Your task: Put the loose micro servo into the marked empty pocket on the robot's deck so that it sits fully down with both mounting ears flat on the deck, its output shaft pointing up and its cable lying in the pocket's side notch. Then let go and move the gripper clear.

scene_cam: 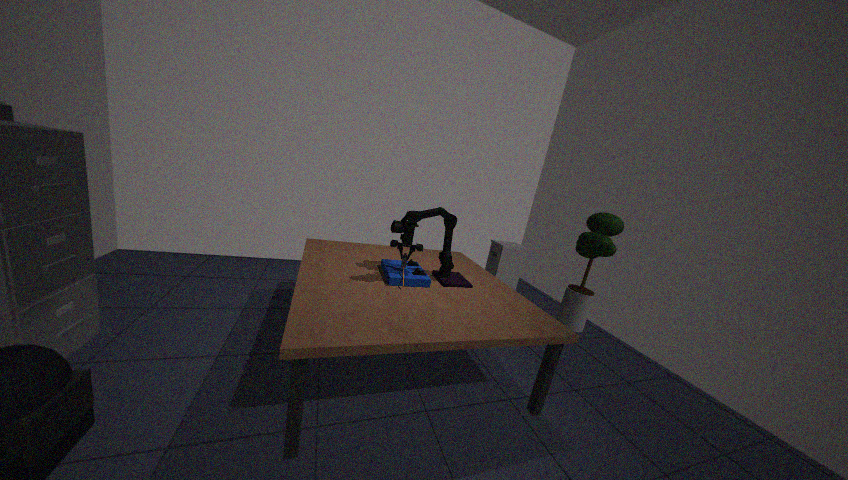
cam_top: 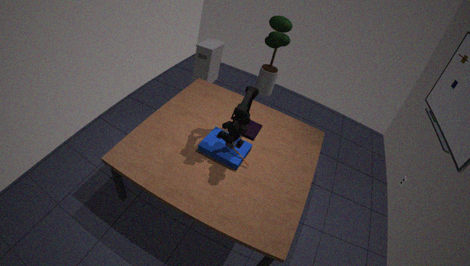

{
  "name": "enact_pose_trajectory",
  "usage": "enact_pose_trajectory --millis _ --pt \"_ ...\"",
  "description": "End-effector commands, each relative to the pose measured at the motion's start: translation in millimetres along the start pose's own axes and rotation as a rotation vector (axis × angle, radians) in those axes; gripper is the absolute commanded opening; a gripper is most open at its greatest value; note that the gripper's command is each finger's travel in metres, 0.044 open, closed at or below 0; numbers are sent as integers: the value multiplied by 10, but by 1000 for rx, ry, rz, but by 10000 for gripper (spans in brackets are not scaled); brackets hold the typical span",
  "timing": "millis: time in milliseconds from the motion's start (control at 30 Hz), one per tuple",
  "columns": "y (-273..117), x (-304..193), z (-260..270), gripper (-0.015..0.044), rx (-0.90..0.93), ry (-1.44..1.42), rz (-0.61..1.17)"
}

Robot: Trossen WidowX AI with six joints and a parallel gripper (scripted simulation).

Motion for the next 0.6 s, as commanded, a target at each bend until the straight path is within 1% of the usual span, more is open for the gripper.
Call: enact_pose_trajectory --millis 0,167,333,567 --pt "-29 182 97 0 10 -2 5" --pt "-29 390 218 0 11 -2 3" --pt "-29 418 233 0 11 -19 3" --pt "-29 418 233 0 11 -224 2"
Point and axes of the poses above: the point midway between the two fingers, 35 mm back from their tips, its own y axis out along the fingers, its own z axis across the jaws, x = y × z, the point moved 3 cm from there along -y, back along the fingers, and after that the axes turned 14 degrees about y, right-handed, at the moved point
